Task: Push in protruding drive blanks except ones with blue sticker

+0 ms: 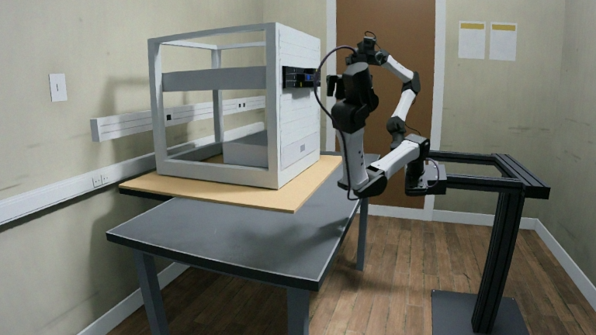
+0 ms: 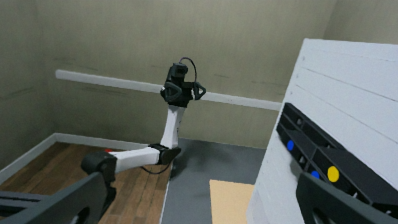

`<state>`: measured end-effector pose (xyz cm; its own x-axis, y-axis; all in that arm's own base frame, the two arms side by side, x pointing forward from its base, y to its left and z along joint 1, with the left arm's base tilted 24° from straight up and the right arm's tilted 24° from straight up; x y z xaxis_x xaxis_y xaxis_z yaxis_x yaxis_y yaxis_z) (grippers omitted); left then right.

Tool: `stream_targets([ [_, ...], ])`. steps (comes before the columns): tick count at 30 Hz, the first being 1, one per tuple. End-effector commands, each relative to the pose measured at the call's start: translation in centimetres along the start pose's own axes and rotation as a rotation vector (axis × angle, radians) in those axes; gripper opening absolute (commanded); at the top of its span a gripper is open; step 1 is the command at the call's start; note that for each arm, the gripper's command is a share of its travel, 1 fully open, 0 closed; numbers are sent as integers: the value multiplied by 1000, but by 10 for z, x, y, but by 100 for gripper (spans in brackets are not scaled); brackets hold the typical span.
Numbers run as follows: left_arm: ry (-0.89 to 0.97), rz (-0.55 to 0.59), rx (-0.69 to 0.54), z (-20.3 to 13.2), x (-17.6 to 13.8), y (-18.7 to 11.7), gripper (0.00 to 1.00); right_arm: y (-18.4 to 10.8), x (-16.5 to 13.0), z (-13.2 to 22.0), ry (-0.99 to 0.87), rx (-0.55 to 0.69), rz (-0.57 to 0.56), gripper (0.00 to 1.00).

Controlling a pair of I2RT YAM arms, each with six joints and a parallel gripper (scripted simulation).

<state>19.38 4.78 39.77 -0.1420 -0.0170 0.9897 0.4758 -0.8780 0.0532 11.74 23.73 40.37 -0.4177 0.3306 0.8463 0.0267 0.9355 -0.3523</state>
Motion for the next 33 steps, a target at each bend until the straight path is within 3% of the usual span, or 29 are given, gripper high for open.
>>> stream_targets([
  [1, 47, 25, -30, -15, 13, 10, 100, 1, 4, -2, -11, 3, -10, 100],
  [6, 48, 25, -30, -13, 13, 9, 100, 1, 4, -2, -11, 3, -10, 100],
  [10, 40, 21, -29, -13, 14, 9, 100, 3, 8, -8, -3, -31, -28, 55],
  [12, 40, 21, -29, -13, 14, 9, 100, 3, 8, -8, -3, -31, -28, 55],
  [17, 42, 21, -29, -13, 14, 9, 100, 5, 9, -15, 36, -98, -69, 0],
  [33, 42, 21, -29, -13, 14, 9, 100, 19, -15, -39, 372, -553, -358, 0],
])
Point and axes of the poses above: on each arm, the point where the finger pads meet when closed, its own y axis out along the fingers, its own z axis across the jaws, x = y × z, the point moved 3 cm from there along -y, back along the fingers, and after that the axes turned 9 degrees about -y, right-handed, at the moved point
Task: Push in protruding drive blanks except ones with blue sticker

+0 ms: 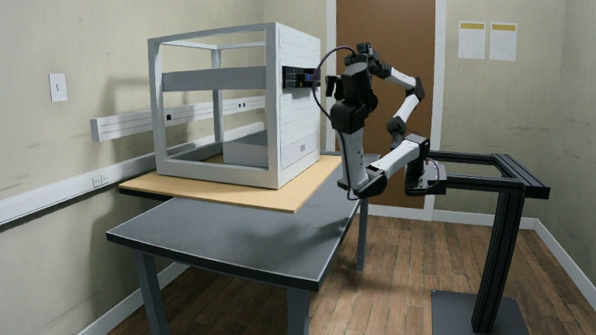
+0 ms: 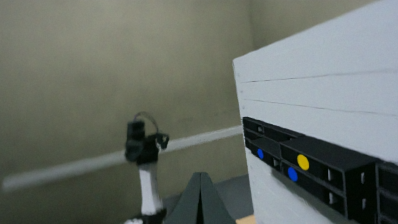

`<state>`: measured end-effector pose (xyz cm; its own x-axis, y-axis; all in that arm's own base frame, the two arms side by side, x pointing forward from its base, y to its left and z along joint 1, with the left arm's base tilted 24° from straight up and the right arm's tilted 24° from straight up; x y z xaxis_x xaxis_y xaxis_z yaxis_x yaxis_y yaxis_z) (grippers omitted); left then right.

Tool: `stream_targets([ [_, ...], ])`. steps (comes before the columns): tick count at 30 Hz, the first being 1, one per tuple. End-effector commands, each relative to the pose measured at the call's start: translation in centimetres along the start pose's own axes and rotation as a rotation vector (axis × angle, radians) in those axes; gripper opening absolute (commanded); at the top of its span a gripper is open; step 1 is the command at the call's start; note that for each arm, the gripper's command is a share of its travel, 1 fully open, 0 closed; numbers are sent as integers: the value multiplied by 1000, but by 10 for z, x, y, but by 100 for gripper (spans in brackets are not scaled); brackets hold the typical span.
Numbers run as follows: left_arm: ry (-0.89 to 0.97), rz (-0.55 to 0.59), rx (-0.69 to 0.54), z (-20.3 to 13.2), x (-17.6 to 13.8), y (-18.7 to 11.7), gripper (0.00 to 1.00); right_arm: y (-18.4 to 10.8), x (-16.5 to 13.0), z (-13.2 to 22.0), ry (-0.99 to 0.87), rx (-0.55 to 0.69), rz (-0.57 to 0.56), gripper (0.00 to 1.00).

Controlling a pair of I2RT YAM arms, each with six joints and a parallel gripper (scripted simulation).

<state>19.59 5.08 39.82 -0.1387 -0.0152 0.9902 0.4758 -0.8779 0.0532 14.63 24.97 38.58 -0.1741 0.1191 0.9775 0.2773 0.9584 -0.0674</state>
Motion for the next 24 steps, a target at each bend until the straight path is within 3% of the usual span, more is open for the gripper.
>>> stream_targets([
  [1, 46, 21, -29, -16, 14, 11, 100, 9, 8, -14, 114, -232, -190, 0],
  [10, 46, 21, -29, -16, 14, 11, 100, 27, -22, -13, 300, -411, -299, 0],
  [13, 46, 21, -29, -16, 14, 11, 100, 28, -24, -13, 321, -431, -317, 0],
  [24, 46, 21, -29, -16, 14, 11, 100, 50, -46, -19, 579, -688, -495, 0],
])
Point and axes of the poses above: on each arm, the point where the finger pads meet when closed, its own y axis out along the fingers, its own z axis across the jaws, x = y × z, the point moved 3 cm from there along -y, back along the fingers, and after that the axes turned 9 degrees about -y, right-handed, at the moved point
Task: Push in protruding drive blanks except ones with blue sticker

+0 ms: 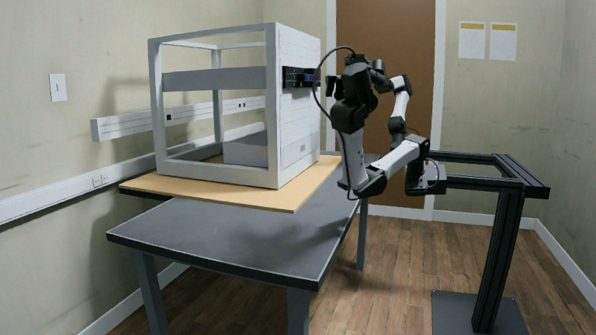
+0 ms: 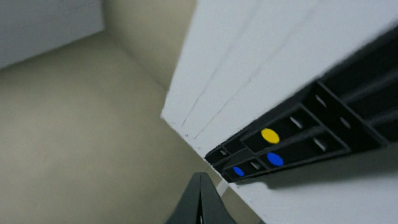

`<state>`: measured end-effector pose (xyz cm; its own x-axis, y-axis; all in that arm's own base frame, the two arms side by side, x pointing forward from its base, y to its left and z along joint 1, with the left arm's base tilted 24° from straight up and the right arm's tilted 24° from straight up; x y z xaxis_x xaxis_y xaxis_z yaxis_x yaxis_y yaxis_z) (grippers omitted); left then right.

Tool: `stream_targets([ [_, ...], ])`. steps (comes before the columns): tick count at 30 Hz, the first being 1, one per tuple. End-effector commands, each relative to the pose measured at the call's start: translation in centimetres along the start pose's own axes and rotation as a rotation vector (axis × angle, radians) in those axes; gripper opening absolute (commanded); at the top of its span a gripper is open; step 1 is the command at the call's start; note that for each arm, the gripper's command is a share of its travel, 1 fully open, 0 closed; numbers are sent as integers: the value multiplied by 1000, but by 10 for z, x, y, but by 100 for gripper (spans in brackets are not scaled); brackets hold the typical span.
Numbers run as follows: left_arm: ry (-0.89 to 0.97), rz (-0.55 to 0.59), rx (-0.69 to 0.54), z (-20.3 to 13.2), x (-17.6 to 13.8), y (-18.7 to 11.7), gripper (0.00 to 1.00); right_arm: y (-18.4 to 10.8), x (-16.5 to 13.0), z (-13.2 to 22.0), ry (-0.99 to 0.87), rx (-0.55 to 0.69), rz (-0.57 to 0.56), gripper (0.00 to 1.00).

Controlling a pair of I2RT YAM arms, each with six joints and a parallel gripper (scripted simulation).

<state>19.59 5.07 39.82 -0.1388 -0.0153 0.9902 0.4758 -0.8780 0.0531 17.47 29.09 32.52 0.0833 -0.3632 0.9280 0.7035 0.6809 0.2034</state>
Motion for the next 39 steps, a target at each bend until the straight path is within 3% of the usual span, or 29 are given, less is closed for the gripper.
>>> stream_targets([
  [1, 46, 21, -29, -16, 14, 11, 100, 11, 15, -5, 156, -173, -215, 0],
  [6, 46, 21, -29, -16, 14, 11, 100, 18, 5, -6, 220, -241, -248, 0],
  [16, 46, 21, -29, -16, 14, 11, 100, 47, -39, -11, 456, -542, -380, 0],
  [21, 46, 21, -29, -16, 14, 11, 100, 61, -53, -11, 515, -629, -420, 0],
  [39, 46, 21, -29, -16, 14, 11, 100, 74, -58, -8, 532, -654, -438, 0],
])
Point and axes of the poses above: on each arm, the point where the finger pads meet when closed, its own y axis out along the fingers, its own z axis across the jaws, x = y × z, the point moved 3 cm from there along -y, back along the fingers, and after that the axes turned 9 degrees about -y, right-handed, at the moved point
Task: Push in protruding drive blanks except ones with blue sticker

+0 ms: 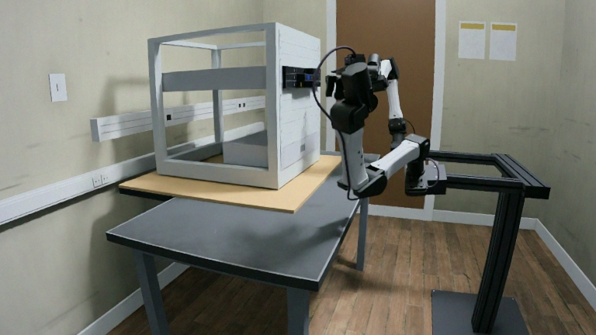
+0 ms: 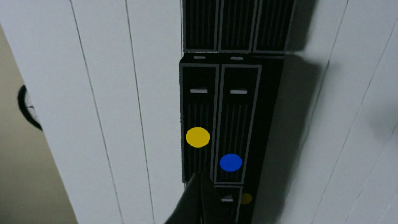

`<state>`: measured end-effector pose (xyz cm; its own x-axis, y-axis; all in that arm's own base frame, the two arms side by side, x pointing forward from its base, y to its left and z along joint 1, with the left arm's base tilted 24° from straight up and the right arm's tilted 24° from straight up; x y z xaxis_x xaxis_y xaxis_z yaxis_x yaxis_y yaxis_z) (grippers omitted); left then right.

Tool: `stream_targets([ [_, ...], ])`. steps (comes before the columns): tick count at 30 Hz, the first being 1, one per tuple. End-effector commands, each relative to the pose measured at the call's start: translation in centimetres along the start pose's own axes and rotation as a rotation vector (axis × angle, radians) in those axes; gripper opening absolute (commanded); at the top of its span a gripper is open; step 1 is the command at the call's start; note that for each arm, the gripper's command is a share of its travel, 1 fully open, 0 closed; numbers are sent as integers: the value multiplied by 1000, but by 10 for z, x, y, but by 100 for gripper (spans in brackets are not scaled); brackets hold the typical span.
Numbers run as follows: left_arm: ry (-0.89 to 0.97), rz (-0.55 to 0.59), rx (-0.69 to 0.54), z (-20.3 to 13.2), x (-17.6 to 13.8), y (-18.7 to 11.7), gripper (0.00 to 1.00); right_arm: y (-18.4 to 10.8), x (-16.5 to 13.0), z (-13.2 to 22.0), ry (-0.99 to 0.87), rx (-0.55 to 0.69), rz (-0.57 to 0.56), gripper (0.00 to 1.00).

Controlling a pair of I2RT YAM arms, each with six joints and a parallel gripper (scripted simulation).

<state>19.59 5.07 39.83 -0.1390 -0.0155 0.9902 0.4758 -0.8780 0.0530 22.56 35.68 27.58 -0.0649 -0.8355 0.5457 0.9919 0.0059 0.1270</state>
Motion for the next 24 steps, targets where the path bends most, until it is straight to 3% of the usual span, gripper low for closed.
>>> stream_targets([
  [1, 45, 21, -29, -16, 14, 11, 100, 4, 4, 7, 34, -6, -23, 0],
  [12, 46, 21, -29, -16, 14, 11, 100, 36, 3, 6, 38, 0, -18, 0],
  [24, 46, 21, -29, -16, 14, 11, 100, 45, -2, 5, 25, -2, -14, 0],
])
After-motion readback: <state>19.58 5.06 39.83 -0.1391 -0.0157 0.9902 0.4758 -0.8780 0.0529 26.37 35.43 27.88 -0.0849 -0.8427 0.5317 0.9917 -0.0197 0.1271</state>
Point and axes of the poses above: on each arm, the point where the finger pads meet when closed, its own y axis out along the fingers, its own z axis across the jaws, x = y × z, the point moved 3 cm from there along -y, back along the fingers, and after that the axes turned 9 degrees about -y, right-handed, at the moved point
